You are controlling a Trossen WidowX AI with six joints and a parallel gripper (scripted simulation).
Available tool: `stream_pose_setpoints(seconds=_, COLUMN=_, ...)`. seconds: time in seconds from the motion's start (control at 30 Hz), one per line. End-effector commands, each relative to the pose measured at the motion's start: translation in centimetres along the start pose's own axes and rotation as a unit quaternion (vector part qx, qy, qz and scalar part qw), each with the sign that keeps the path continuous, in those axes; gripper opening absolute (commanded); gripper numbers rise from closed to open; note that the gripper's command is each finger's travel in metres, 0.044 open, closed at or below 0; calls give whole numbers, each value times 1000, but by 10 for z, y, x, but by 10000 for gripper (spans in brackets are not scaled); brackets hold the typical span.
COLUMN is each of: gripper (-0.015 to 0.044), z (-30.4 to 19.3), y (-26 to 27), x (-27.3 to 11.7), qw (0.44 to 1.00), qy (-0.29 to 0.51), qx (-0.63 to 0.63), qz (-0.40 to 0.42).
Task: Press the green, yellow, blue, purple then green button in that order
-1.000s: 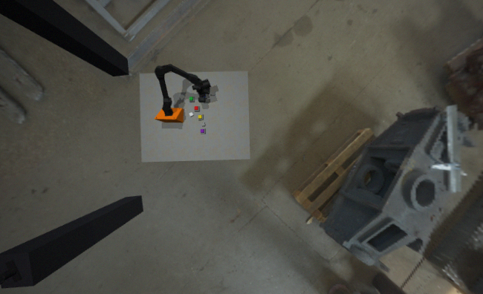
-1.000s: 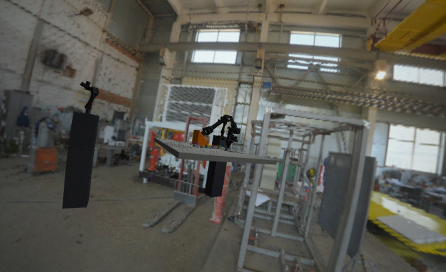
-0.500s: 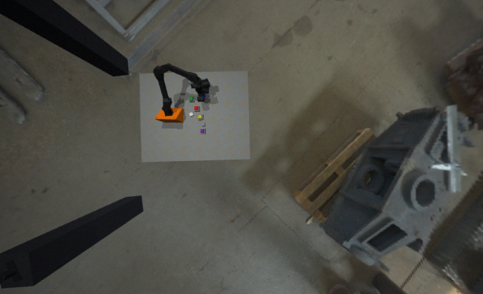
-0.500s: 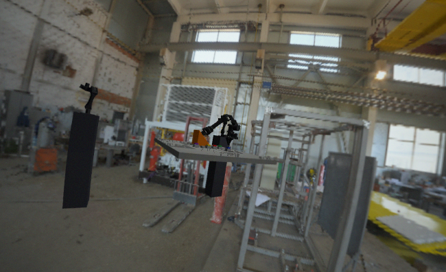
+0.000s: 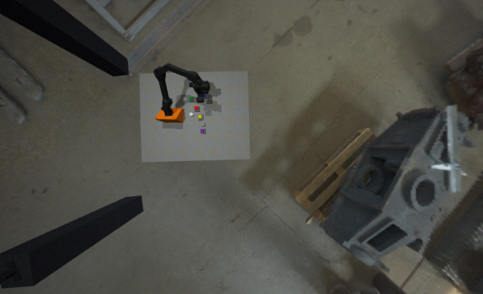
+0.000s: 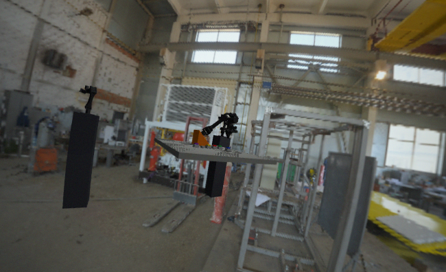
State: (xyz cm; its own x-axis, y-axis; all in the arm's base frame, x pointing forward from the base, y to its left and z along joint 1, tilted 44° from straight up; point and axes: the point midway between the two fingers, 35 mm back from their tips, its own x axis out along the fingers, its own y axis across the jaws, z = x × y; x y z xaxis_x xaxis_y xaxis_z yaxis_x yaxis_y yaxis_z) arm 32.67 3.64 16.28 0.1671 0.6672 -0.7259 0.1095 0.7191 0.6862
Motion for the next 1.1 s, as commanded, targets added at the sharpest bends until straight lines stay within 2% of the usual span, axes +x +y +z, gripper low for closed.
stream_pose_setpoints(seconds=0.0, gripper=20, z=19, y=-69, x=-1, qw=1000, qy=-1, qx=20, qz=-19)
stream_pose_setpoints(seconds=0.23, gripper=20, z=20, y=-200, x=-5, qw=1000, qy=9, qx=3, qz=-27)
stream_pose_setpoints(seconds=0.47, gripper=20, z=-24, y=-313, x=2, qw=1000, qy=16, qx=-20, qz=-2)
stream_pose_setpoints(seconds=0.77, gripper=20, z=-28, y=-319, x=3, qw=1000, qy=16, qx=-22, qz=0)
stream_pose_setpoints(seconds=0.83, gripper=20, z=-28, y=-319, x=17, qw=1000, qy=15, qx=-22, qz=0)
stream_pose_setpoints(seconds=0.93, gripper=20, z=-30, y=-319, x=61, qw=1000, qy=15, qx=-22, qz=1)
stream_pose_setpoints(seconds=1.07, gripper=20, z=-30, y=-318, x=65, qw=1000, qy=15, qx=-22, qz=1)
